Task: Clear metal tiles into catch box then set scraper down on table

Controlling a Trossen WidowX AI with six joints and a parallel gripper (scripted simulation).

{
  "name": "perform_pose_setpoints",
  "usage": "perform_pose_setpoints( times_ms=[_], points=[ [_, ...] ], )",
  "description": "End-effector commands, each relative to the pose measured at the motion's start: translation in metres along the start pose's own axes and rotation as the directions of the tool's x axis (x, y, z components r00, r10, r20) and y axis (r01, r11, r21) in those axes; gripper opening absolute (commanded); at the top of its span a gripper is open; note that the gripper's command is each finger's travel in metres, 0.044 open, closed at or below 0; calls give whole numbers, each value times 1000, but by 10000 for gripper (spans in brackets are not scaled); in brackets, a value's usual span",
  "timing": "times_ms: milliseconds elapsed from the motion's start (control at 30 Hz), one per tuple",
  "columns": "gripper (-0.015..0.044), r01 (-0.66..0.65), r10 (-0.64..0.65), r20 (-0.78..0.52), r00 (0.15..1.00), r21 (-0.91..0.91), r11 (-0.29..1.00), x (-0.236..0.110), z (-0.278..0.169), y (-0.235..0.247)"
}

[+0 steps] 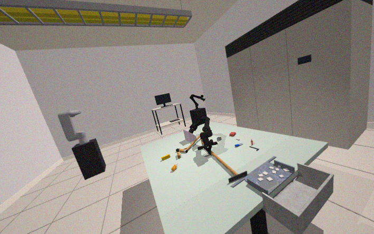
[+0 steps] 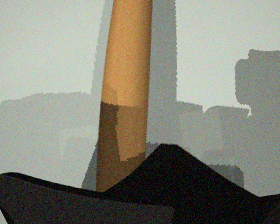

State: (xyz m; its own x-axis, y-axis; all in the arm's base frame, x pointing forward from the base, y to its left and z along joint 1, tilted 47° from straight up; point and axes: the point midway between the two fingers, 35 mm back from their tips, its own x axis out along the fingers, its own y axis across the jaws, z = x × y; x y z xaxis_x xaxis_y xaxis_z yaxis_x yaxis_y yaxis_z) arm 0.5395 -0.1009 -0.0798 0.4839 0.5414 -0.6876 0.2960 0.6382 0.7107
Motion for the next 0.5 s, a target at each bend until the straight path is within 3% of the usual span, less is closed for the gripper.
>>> perform_pose_setpoints(
  times_ms=[0, 467],
  points=[
    [0, 0, 0, 0, 1000, 2, 1000, 0, 0, 5],
    [0, 4, -4, 1, 1000, 3, 1000, -25, 15, 3]
  ],
)
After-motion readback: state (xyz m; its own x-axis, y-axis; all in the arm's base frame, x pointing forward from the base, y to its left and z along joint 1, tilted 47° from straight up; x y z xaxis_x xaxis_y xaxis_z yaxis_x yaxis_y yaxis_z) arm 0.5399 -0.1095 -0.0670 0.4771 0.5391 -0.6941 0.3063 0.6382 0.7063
